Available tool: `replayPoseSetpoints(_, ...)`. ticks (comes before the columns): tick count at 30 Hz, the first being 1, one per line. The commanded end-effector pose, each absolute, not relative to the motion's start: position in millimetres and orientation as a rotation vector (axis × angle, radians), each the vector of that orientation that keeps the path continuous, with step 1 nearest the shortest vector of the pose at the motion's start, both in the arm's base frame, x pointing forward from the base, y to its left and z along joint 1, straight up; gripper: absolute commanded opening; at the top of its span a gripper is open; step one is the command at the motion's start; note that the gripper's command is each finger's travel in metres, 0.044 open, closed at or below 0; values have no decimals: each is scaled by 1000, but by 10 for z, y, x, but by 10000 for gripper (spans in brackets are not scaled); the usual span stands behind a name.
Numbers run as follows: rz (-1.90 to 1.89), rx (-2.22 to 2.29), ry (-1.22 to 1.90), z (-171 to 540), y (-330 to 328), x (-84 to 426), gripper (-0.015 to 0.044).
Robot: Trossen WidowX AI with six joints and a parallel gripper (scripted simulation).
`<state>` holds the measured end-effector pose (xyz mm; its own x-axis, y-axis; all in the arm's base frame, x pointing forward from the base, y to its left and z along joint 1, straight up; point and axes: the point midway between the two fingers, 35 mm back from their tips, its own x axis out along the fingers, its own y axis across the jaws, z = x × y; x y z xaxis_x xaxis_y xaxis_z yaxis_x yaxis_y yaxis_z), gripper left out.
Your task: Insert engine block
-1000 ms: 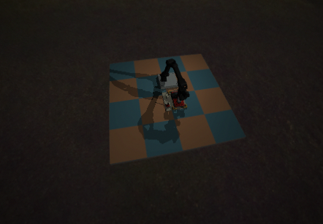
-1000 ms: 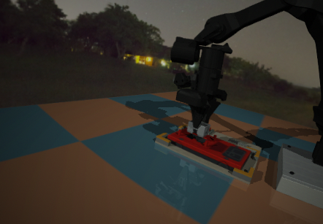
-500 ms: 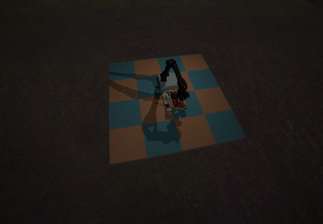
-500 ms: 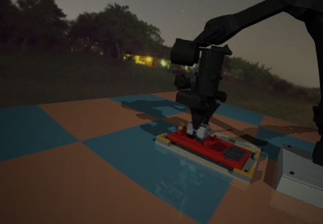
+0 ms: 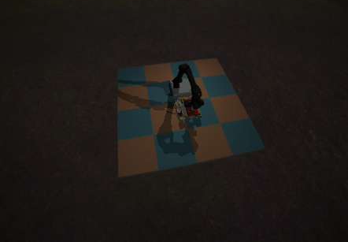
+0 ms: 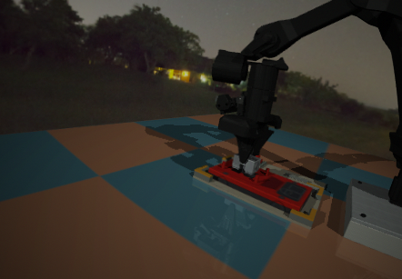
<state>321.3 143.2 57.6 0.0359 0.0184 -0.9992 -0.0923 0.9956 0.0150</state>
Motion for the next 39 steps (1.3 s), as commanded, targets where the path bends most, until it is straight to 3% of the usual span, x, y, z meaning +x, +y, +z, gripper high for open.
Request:
replayPoseSetpoints(1, 79, -59, 1531, 561, 1427, 3218, 159)
replayPoseSetpoints(38, 83, -64, 1531, 463, 1426, 3218, 159)
replayPoseSetpoints(39, 85, -59, 1533, 475, 1432, 3213, 185)
